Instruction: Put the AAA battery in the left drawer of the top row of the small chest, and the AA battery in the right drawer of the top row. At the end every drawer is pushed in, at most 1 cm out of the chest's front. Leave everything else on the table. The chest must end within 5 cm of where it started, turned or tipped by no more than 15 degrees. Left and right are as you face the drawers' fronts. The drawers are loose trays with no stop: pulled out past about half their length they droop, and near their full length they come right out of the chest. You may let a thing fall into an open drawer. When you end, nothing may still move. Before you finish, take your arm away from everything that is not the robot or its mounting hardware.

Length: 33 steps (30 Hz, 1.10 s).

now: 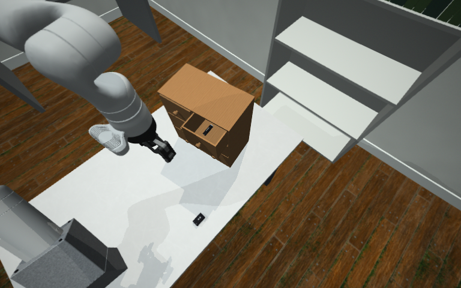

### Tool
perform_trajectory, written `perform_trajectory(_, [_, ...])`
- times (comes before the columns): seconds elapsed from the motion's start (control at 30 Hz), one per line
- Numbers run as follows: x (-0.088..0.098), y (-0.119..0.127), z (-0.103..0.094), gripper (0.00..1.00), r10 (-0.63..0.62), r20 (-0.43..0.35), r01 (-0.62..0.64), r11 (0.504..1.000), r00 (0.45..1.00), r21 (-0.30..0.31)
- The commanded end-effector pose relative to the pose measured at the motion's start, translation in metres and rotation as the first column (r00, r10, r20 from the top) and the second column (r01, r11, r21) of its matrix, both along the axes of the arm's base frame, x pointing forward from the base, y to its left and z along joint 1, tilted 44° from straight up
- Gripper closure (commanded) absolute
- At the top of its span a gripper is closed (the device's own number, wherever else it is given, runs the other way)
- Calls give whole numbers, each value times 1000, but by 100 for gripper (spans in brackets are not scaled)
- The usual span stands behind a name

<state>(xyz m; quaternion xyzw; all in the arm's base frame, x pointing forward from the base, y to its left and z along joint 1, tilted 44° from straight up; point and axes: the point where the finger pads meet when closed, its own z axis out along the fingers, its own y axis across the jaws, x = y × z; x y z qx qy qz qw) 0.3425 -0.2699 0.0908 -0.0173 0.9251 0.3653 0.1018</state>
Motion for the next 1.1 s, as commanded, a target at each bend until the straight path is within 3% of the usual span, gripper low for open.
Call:
perform_trajectory(0.0, [0, -1, 0, 0, -1, 1, 1, 1000, 1000, -1])
perform_trajectory(0.53, [-1, -1, 0, 0, -1, 1, 1, 1000, 1000, -2])
perform_trajectory(0.6, [-14, -3, -8, 0, -2, 0, 2, 1000, 1000, -3])
perform_trajectory(0.77, [-80, -6, -44, 0, -1, 0, 1, 1000, 1000, -2])
perform_trajectory(1.07, [-85, -5, -46, 0, -2, 1, 2, 1000, 1000, -1])
